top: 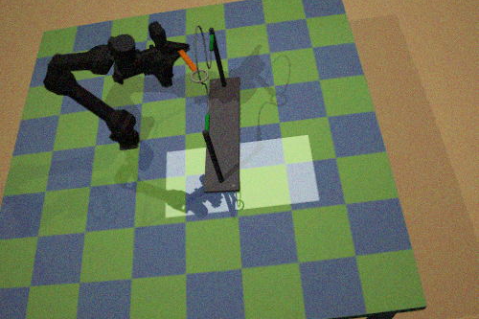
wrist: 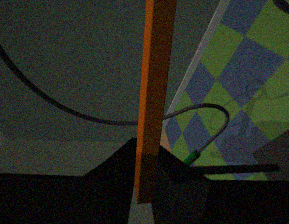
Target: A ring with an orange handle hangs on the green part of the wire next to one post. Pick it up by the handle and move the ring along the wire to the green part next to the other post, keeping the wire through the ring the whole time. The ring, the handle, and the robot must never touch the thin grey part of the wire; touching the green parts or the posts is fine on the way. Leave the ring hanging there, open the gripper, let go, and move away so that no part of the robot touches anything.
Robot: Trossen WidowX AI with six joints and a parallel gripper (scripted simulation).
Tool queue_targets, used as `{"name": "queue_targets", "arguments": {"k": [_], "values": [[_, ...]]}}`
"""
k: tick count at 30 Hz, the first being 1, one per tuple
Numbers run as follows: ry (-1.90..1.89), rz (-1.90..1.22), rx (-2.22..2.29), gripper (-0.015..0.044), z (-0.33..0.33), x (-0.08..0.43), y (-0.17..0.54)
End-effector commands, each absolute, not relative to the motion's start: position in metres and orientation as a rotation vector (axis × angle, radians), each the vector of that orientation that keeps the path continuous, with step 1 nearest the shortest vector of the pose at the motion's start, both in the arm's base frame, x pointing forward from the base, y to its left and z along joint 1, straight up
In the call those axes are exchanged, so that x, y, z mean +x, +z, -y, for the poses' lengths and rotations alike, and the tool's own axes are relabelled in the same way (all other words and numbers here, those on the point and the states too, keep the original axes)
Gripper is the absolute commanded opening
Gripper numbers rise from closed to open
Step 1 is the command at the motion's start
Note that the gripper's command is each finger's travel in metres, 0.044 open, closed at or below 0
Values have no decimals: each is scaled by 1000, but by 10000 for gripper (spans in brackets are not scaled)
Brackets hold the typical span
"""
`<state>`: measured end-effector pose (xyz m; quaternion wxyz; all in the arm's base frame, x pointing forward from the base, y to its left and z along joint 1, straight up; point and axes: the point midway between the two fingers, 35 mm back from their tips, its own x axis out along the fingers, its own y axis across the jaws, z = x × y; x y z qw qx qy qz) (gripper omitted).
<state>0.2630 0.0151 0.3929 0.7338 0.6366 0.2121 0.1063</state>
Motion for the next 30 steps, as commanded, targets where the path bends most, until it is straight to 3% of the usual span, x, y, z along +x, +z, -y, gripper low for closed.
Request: {"name": "queue_targets", "arguments": {"k": [1, 30], "values": [[227, -460, 1362, -150, -15, 263, 396], [169, -476, 1188, -150, -14, 263, 390]]}}
